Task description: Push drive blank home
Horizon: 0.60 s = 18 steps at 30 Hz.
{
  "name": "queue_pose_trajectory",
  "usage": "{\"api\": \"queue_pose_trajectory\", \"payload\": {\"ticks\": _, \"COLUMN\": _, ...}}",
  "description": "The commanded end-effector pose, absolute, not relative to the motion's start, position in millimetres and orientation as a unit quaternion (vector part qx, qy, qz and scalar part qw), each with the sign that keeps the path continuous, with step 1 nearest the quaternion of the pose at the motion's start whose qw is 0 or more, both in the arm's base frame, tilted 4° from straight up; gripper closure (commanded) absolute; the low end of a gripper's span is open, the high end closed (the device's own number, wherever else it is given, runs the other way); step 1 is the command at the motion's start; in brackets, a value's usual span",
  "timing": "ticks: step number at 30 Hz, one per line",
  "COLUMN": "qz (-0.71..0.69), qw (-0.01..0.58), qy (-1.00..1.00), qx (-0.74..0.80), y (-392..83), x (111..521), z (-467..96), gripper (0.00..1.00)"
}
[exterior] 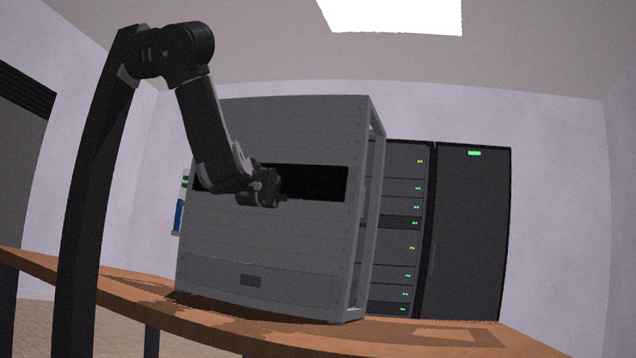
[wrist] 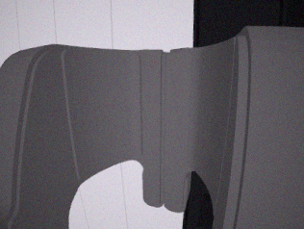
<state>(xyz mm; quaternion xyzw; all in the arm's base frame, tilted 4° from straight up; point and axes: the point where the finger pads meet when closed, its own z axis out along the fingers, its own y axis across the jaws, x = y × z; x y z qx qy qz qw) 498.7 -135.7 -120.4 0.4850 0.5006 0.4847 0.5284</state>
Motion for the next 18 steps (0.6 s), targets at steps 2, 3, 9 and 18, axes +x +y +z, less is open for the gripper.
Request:
{"api": "queue_pose_trajectory", "payload": {"ticks": 2, "qz": 0.498, "qw": 0.527, "qy": 0.501, "qx": 0.472, "y": -125.7, "x": 501.1, "z": -111.7, "gripper": 1.0}}
{"api": "queue_pose_trajectory", "payload": {"ticks": 3, "qz": 0.499, "qw": 0.527, "qy": 0.501, "qx": 0.471, "y": -125.2, "x": 501.5, "z": -111.2, "gripper": 1.0}}
{"api": "queue_pose_trajectory", "payload": {"ticks": 9, "qz": 0.499, "qw": 0.527, "qy": 0.501, "qx": 0.471, "y": -124.8, "x": 501.6, "z": -110.7, "gripper": 1.0}}
{"api": "queue_pose_trajectory", "payload": {"ticks": 18, "qz": 0.499, "qw": 0.527, "qy": 0.501, "qx": 0.471, "y": -124.8, "x": 501.6, "z": -110.7, "gripper": 1.0}}
